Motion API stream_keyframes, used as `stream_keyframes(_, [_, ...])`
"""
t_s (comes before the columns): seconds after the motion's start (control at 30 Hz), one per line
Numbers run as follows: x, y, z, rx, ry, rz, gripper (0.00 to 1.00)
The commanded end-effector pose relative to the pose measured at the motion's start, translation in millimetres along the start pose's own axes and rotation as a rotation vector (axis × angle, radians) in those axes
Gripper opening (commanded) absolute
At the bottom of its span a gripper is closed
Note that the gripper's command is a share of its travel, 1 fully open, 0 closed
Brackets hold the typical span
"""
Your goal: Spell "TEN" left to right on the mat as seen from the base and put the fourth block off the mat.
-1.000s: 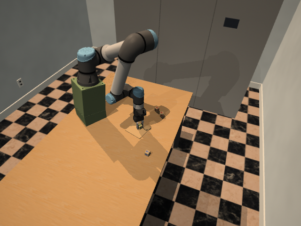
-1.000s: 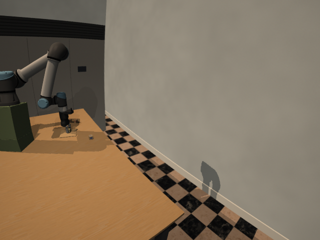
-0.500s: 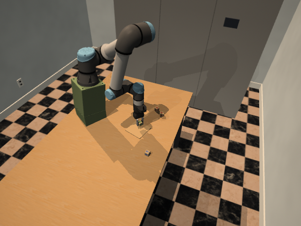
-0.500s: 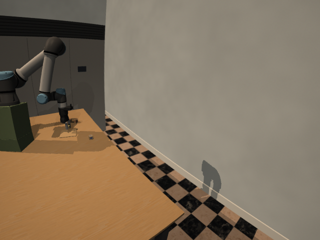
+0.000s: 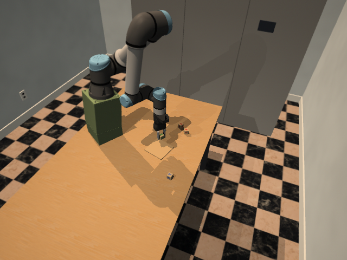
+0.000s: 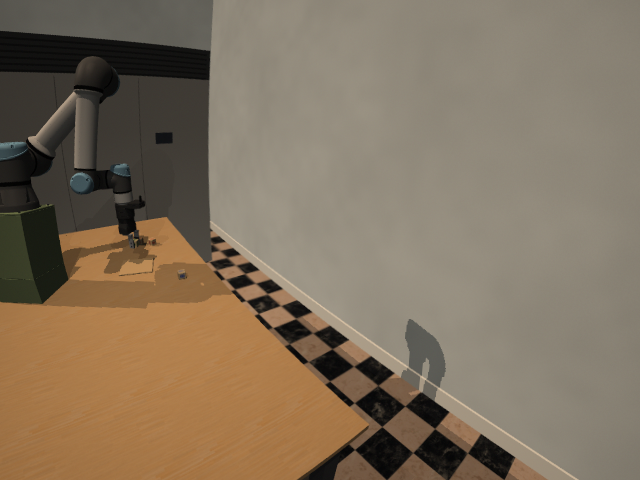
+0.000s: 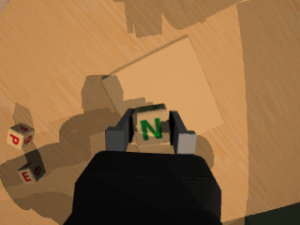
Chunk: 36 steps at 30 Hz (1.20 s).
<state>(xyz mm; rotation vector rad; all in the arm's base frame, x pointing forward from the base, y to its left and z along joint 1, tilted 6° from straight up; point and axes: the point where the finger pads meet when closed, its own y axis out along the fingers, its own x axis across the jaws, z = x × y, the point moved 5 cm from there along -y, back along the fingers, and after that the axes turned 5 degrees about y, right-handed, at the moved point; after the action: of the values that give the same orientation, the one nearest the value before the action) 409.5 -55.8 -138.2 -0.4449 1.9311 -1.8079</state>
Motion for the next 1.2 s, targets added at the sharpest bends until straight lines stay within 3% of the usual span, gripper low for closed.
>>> stream_keyframes(0.0, [0.0, -9.7, 0.0, 0.0, 0.0, 0.0, 0.57])
stream_keyframes(1.17, [3.0, -15.3, 3.1, 0.0, 0.088, 0.0, 0.57])
